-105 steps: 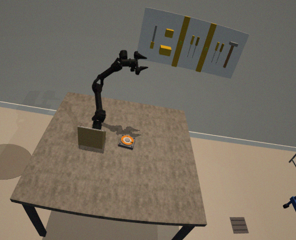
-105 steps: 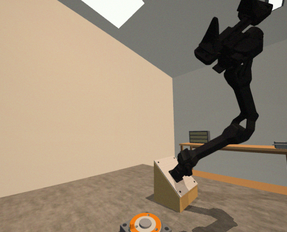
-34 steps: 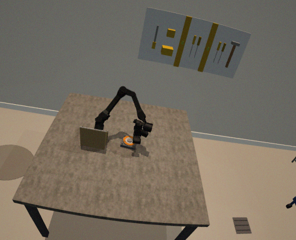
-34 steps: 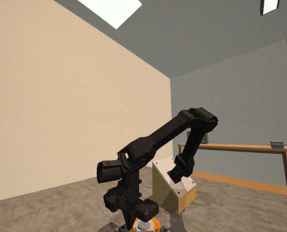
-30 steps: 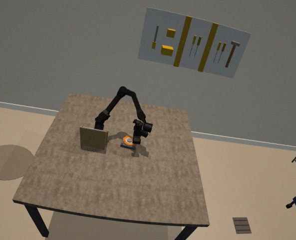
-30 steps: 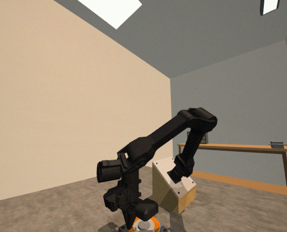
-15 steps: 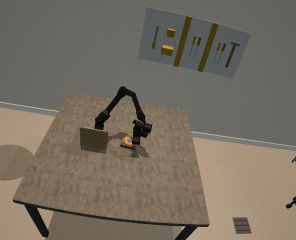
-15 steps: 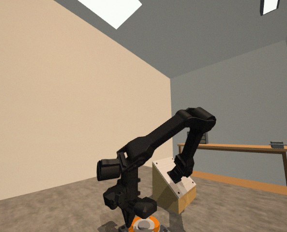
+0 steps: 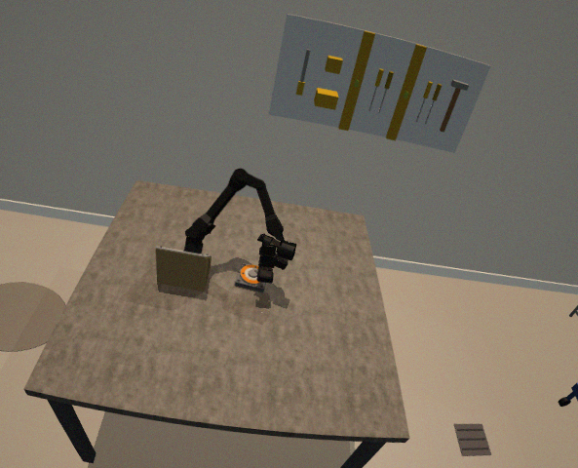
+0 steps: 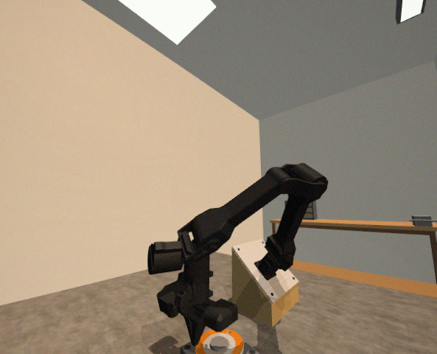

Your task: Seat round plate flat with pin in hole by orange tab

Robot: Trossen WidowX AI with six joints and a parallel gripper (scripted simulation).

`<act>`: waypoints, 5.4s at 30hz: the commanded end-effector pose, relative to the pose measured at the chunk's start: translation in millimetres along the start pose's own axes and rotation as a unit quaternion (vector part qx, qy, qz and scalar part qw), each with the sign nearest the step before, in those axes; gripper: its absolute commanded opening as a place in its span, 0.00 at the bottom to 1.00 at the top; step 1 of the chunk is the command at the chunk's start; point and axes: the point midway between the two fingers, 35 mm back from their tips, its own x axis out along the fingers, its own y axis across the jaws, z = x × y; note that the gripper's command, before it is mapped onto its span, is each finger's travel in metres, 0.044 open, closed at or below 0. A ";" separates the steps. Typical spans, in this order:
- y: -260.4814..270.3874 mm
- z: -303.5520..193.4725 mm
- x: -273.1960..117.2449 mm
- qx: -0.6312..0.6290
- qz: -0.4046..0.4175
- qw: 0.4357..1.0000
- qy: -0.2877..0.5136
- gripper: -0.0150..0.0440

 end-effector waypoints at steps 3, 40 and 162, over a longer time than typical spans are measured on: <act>-5.2 -6.7 3.4 0.004 -0.004 1.000 0.009 0.25; -12.3 -14.8 3.2 0.004 -0.004 1.000 0.009 0.25; -12.6 -74.2 0.5 0.005 -0.005 1.000 0.011 0.25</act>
